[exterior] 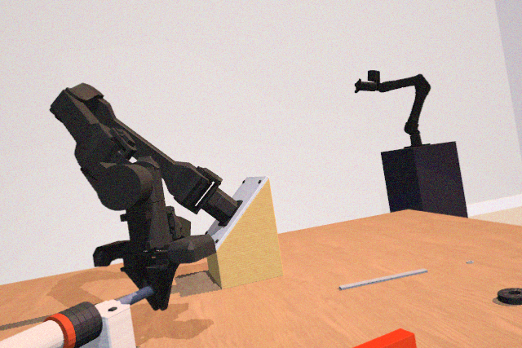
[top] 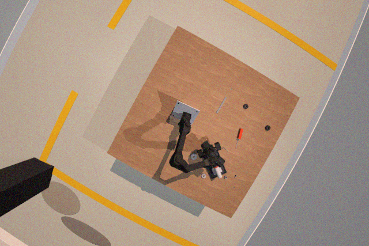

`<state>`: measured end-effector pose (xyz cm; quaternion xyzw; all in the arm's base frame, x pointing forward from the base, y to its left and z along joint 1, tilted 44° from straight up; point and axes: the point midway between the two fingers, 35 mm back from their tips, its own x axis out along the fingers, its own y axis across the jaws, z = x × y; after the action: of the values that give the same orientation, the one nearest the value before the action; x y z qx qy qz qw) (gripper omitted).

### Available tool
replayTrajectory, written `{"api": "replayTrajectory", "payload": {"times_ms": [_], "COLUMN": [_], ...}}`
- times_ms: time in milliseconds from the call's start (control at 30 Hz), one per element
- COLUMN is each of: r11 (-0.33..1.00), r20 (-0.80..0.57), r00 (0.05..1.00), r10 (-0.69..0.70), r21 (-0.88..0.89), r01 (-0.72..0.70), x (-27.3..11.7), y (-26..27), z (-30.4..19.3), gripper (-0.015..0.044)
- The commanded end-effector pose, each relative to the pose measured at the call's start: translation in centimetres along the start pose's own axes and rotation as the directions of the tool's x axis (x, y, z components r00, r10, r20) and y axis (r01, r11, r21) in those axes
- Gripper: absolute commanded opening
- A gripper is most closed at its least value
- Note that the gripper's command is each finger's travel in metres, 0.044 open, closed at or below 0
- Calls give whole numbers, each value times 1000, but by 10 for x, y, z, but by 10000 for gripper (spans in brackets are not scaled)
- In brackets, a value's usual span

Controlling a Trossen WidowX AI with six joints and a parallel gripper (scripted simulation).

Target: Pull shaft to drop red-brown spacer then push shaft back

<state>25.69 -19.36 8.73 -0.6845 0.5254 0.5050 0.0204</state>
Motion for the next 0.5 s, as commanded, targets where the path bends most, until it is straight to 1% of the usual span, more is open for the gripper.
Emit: {"api": "replayTrajectory", "payload": {"times_ms": [0,467], "r11": [1000,1000], "r20": [2,2], "r00": [1000,1000], "r10": [-1,-1], "r21": [3,3], "r01": [1,1], "x": [0,0], "y": [0,0], "z": [2,3], "gripper": [0,0]}}
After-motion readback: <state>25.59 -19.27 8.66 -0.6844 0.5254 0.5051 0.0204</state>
